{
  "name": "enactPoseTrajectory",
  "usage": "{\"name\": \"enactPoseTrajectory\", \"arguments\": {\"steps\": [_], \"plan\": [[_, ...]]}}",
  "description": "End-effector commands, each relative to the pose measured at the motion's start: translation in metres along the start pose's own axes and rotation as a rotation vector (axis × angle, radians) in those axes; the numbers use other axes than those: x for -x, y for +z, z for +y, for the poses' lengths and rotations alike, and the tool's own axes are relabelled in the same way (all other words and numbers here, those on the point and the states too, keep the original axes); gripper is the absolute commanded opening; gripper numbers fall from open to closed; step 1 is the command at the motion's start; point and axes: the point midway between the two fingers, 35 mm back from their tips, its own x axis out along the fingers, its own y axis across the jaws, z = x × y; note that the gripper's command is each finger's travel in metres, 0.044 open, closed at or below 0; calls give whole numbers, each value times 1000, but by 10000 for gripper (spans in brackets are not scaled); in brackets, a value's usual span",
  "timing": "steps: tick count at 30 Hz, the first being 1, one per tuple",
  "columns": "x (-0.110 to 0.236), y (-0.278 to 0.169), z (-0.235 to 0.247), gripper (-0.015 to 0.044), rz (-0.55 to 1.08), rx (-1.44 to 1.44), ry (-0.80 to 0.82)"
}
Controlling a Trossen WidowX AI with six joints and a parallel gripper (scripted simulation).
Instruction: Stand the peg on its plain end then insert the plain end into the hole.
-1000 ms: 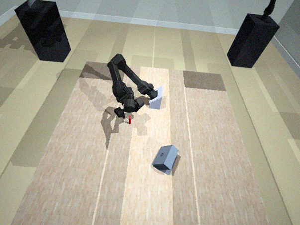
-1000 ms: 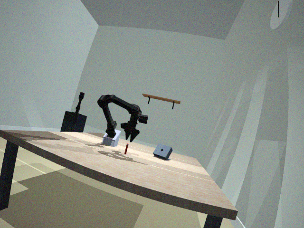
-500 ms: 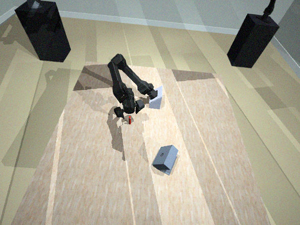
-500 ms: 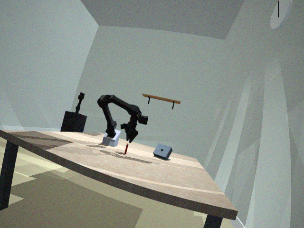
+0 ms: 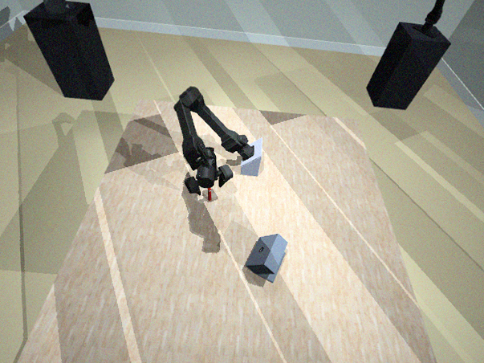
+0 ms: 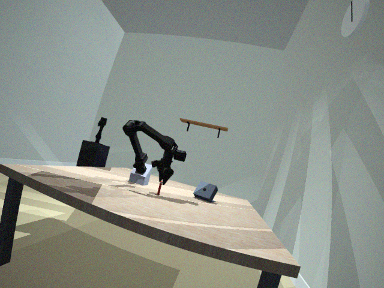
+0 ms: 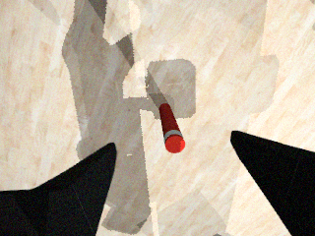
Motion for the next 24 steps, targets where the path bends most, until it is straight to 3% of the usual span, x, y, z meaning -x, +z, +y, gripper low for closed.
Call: {"name": "enactPoseTrajectory", "arguments": {"steps": [1,19,24], "plan": [[-7,1,0,440,-4,4,3],[-33,4,0,440,-7,4,9],[-30,3,0,309,-4,0,5]]}}
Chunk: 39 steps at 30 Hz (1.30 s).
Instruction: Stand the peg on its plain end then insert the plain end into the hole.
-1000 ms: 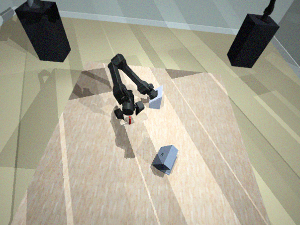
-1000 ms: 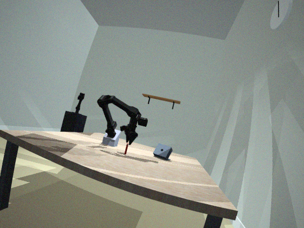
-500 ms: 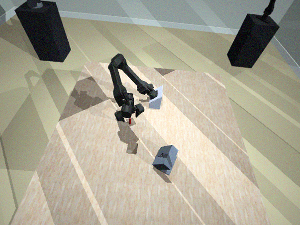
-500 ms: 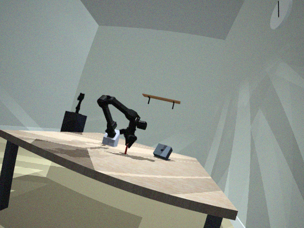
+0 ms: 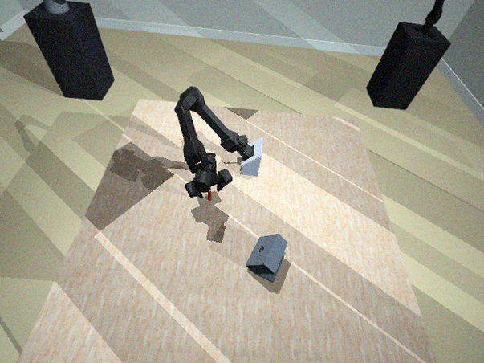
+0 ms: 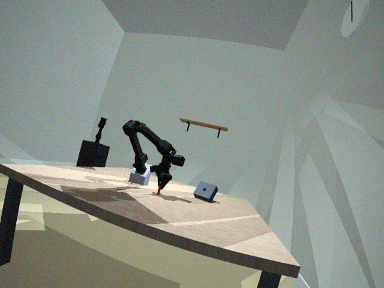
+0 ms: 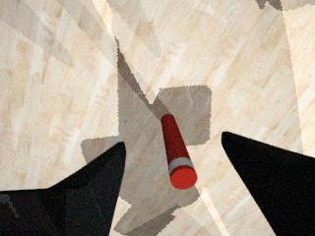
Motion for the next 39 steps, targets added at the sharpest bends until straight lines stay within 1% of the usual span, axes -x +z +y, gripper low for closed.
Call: {"name": "enactPoseTrajectory", "arguments": {"steps": [1,10,17,21,39], "plan": [[0,0,0,282,-1,-3,0],[0,0,0,46,-1,-3,0],[0,0,0,0,-1,-3,0],[6,-1,0,0,0,-2,-2],[70,-6,0,0,-2,2,-3]]}}
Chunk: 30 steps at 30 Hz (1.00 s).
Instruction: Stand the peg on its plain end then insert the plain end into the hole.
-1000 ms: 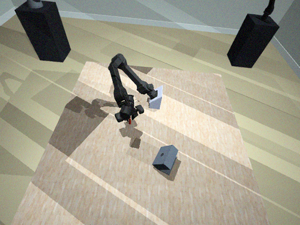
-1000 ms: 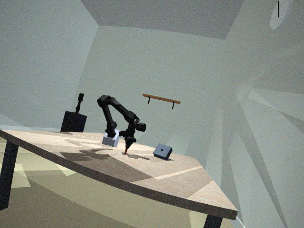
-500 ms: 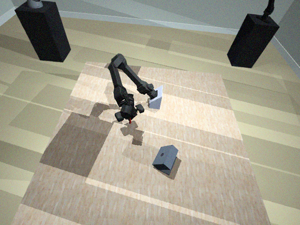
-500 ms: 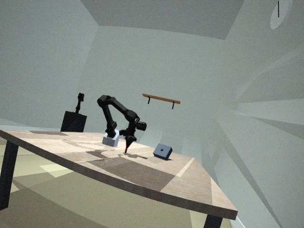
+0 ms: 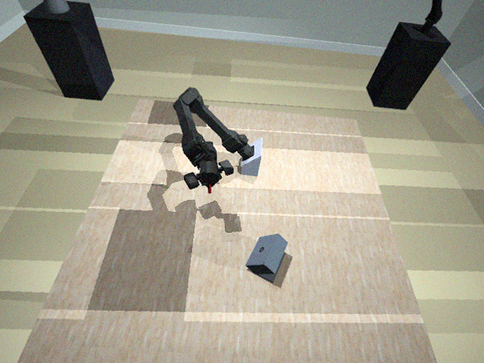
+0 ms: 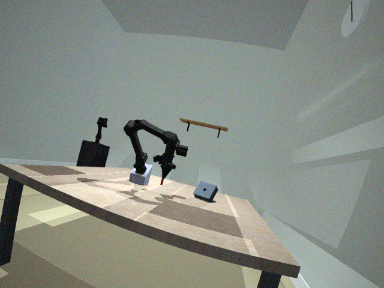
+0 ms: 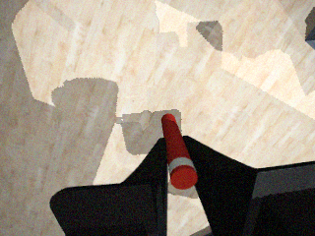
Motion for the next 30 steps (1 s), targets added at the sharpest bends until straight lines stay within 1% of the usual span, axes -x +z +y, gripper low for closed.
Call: {"name": "enactPoseTrajectory", "arguments": {"steps": [1,7,30], "plan": [[12,0,0,0,-3,-2,-2],[16,-4,-1,0,5,-12,-15],[13,-54,-9,0,146,-145,-215]]}}
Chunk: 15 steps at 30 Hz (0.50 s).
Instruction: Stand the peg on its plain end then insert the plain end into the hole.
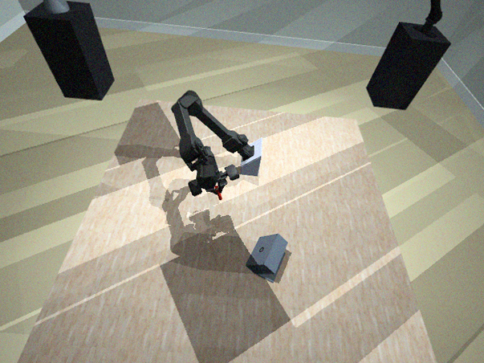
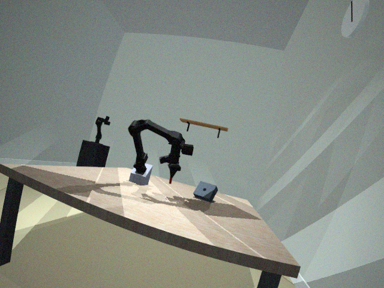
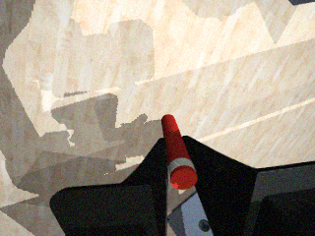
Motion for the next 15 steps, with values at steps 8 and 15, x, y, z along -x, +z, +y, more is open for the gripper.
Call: {"name": "enactPoseTrajectory", "arguments": {"steps": [8,15], "plan": [[-4,-25,-4,0,72,-63,-93],[-6,-41,-6,0,121,-98,-151]]}}
